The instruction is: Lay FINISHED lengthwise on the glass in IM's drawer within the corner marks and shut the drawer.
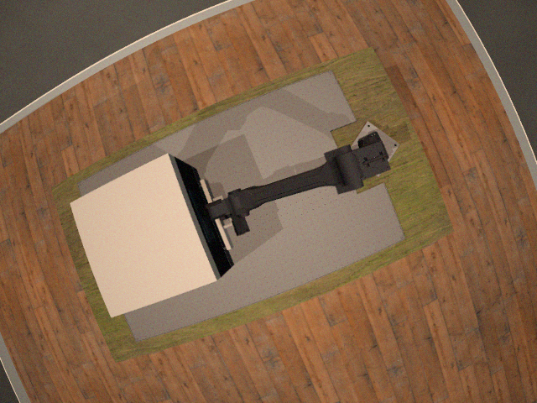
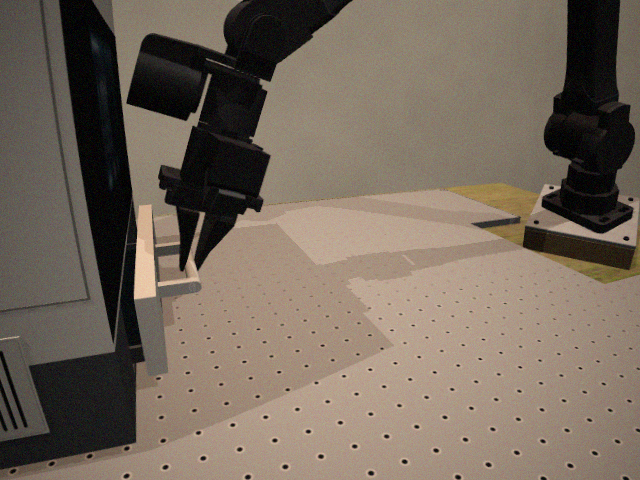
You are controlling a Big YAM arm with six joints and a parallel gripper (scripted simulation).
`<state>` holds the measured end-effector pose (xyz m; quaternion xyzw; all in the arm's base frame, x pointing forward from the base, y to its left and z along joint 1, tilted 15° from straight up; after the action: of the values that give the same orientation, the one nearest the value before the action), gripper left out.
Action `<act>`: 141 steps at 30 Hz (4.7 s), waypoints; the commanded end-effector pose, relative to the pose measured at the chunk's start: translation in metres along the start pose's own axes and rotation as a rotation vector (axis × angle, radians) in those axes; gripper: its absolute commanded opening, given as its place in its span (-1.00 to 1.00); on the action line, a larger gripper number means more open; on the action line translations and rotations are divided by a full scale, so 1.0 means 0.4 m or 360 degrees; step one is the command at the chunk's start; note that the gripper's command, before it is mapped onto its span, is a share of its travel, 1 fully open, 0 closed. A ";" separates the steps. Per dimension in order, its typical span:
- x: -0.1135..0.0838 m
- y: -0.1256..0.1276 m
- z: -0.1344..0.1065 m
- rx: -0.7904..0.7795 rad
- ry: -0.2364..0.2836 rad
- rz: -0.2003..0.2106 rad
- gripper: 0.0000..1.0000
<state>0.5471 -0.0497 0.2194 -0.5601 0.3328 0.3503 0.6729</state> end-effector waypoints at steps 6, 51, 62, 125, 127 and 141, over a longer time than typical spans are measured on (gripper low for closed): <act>-0.002 -0.078 0.013 -0.0013 0.0000 -0.0098 -0.86; 0.005 -0.102 0.011 -0.0014 0.0000 -0.0103 -0.86; 0.005 -0.102 0.011 -0.0014 0.0000 -0.0103 -0.86; -0.012 -0.082 0.007 -0.0011 0.0002 -0.0089 -0.38; -0.054 -0.076 0.008 -0.0012 0.0004 -0.0096 -0.38; -0.075 -0.035 -0.006 -0.0008 0.0008 -0.0044 -0.38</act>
<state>0.5511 -0.0516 0.2383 -0.5640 0.3283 0.3437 0.6752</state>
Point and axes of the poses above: the point where the finger pads meet when closed, its own x axis out along the fingers, its own y axis across the jaws, z = x × y, the point moved 10 cm from there along -x, back along the fingers, and after that the axes turned 1 degree about x, right-handed, at the moved point
